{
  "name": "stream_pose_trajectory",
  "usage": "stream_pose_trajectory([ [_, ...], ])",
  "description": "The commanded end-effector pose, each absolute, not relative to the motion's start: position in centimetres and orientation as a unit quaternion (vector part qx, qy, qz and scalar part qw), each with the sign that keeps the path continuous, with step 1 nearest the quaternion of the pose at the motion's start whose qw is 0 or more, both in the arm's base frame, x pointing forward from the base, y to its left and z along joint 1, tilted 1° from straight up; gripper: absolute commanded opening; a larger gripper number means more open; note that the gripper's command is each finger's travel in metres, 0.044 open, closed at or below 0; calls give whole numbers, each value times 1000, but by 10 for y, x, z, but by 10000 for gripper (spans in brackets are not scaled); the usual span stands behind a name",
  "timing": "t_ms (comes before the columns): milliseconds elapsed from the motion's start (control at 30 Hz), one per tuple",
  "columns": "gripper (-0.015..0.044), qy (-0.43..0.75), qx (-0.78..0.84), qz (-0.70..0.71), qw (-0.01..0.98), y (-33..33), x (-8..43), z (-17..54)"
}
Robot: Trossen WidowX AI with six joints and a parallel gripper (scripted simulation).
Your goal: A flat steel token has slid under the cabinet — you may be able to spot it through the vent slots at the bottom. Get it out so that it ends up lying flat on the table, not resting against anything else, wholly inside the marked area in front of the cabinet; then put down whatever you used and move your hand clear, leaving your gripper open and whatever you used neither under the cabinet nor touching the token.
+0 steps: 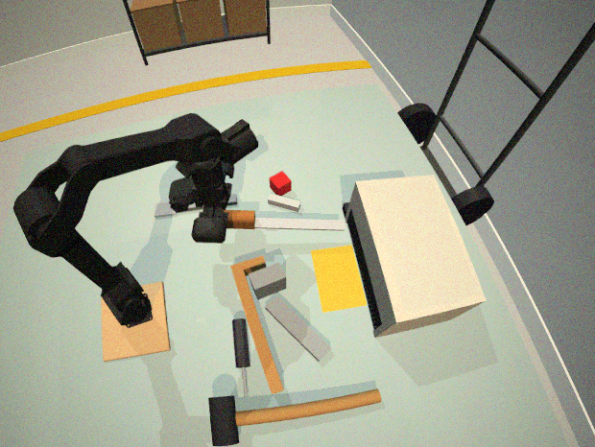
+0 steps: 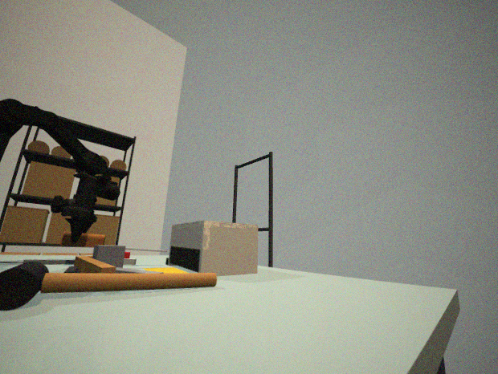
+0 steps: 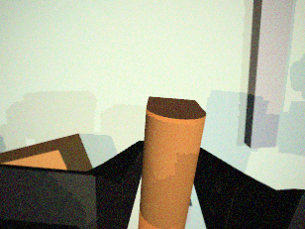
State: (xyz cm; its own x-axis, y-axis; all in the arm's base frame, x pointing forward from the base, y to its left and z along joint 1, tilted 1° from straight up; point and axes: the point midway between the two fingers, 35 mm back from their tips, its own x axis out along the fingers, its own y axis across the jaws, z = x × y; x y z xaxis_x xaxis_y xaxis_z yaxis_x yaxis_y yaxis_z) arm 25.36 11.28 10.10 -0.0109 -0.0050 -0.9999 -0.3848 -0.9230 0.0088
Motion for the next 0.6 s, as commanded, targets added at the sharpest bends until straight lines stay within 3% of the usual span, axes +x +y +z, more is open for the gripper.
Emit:
stream_pose_trajectory([
  [0, 0, 139, -699, 689, 135, 111, 257, 100],
  [567, 0, 139, -699, 689, 135, 107, 255, 77],
])
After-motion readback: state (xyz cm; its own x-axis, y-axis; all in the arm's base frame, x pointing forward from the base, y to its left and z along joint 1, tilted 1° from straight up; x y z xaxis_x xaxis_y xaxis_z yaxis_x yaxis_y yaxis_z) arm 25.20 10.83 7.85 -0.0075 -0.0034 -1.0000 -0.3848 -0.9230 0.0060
